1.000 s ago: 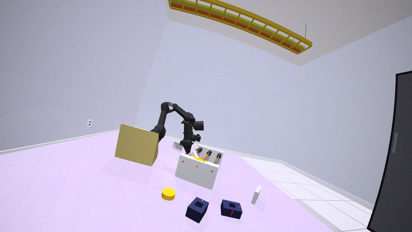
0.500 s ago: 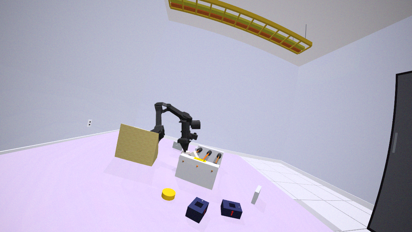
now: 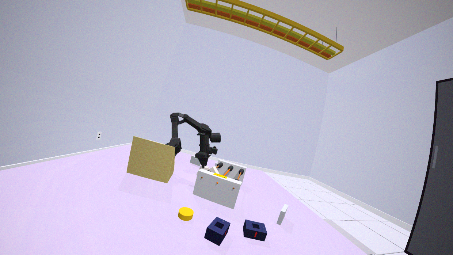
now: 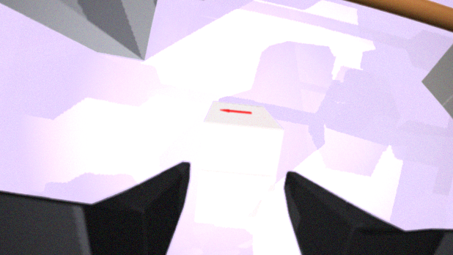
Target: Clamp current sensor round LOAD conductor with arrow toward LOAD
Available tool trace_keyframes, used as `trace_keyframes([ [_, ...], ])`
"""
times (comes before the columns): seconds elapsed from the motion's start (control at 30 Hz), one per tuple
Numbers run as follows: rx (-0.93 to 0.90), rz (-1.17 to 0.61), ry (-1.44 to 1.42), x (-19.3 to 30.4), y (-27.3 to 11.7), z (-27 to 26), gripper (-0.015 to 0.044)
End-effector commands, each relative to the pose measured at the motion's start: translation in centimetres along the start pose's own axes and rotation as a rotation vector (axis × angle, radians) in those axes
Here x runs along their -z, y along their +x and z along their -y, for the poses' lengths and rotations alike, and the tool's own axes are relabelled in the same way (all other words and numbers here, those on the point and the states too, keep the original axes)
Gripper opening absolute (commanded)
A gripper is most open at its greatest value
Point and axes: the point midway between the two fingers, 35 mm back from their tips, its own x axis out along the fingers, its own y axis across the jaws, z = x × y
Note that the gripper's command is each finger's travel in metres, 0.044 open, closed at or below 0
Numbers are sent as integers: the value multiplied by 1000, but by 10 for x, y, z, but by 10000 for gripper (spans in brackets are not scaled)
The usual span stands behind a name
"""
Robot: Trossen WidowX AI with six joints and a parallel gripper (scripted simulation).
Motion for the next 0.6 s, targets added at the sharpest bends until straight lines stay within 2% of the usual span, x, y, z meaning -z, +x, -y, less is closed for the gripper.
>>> trace_keyframes([
  [0.0,0,-1,-2,0,0,0,321],
  [0.13,3,-1,-2,-1,-7,0,321],
  [0.3,6,1,1,1,-54,1,321],
  [0.43,6,-1,-13,1,-56,1,320],
  [0.57,1,-50,-302,-3,-56,0,320],
])
